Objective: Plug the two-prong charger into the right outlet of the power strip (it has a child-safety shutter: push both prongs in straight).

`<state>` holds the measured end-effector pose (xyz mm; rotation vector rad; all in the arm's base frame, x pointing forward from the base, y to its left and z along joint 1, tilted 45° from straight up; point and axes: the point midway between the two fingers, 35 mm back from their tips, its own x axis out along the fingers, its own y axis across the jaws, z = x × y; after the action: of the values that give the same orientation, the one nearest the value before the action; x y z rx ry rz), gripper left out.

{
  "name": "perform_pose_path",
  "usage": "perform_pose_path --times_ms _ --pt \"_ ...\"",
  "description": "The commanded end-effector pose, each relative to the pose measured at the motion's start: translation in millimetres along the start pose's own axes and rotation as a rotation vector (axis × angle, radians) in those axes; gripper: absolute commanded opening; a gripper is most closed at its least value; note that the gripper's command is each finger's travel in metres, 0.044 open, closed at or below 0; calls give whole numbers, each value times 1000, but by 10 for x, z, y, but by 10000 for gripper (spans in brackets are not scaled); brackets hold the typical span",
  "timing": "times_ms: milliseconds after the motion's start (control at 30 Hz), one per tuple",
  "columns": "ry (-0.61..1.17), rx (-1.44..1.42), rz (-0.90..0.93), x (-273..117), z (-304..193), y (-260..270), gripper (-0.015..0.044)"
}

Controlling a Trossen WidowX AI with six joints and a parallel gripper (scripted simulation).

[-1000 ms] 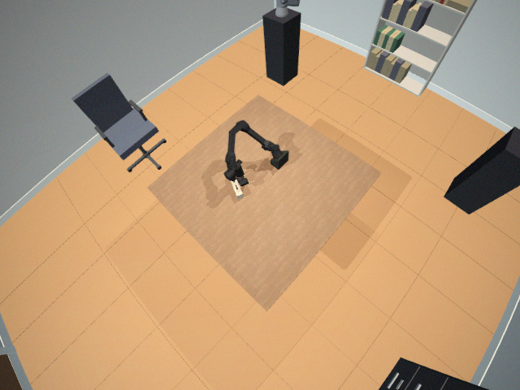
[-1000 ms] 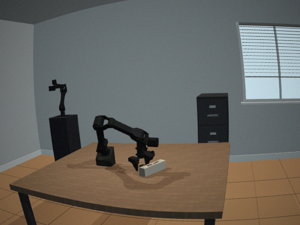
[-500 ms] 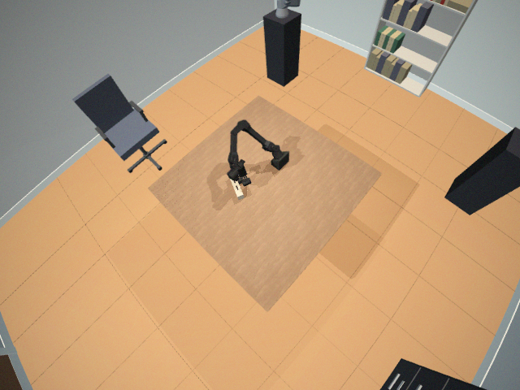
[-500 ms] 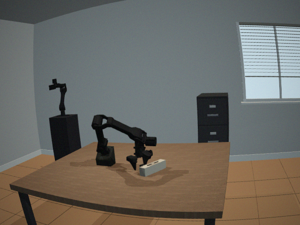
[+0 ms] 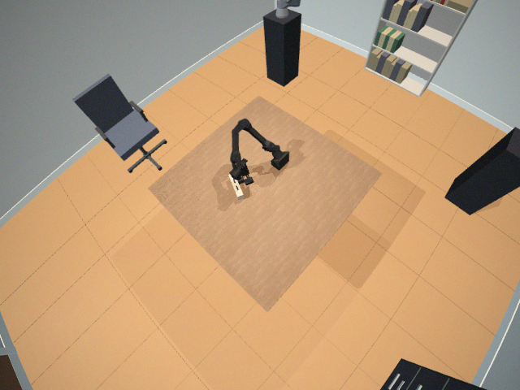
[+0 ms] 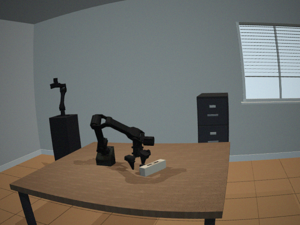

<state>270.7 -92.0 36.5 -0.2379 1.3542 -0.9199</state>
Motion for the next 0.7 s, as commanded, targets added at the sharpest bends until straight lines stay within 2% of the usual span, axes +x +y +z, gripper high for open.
perform_pose_path --times_ms 0,367,600,667 --pt "0 2 2 4 -52 4 440" --pt "-16 -3 -1 -3 -123 0 440" --pt "-555 -7 3 -691 8 24 440" --pt "-605 0 2 -765 1 13 440"
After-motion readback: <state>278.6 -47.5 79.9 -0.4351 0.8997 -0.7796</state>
